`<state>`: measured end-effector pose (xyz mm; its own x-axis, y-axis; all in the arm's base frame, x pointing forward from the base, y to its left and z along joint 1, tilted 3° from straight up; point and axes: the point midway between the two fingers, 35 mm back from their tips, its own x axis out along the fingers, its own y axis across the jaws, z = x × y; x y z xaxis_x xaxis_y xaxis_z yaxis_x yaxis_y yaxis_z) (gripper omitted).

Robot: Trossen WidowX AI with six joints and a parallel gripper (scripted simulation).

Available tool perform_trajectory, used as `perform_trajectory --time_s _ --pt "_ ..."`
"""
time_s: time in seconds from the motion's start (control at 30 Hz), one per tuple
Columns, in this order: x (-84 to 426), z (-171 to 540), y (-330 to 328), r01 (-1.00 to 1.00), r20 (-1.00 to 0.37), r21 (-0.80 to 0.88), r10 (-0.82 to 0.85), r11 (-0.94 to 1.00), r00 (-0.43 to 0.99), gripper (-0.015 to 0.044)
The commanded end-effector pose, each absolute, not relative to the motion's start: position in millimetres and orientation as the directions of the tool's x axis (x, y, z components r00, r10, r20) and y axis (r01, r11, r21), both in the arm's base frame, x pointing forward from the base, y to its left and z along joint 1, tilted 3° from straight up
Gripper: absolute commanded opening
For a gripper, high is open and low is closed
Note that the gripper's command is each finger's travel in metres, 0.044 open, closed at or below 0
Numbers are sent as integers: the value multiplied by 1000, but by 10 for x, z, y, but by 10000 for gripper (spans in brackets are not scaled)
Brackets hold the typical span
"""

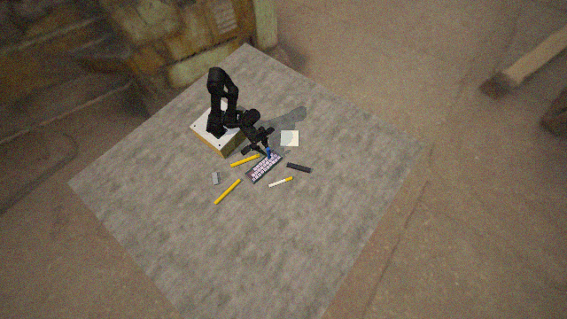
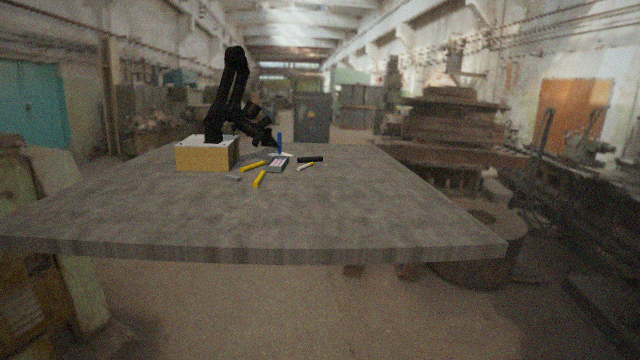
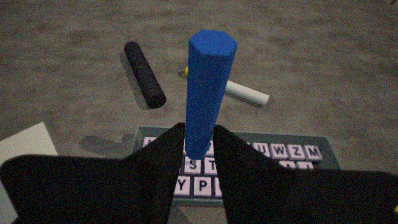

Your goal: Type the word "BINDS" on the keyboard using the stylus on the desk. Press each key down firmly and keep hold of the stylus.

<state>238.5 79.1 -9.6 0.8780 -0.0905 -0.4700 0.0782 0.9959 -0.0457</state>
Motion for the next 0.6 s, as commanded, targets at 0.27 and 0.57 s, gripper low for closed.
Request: perform_trajectory --time_s 0.27,0.57 --pt "2383 -153 790 74 -471 -46 -87 996 878 81" --pt "2383 -189 788 74 -471 -46 -87 996 878 81"
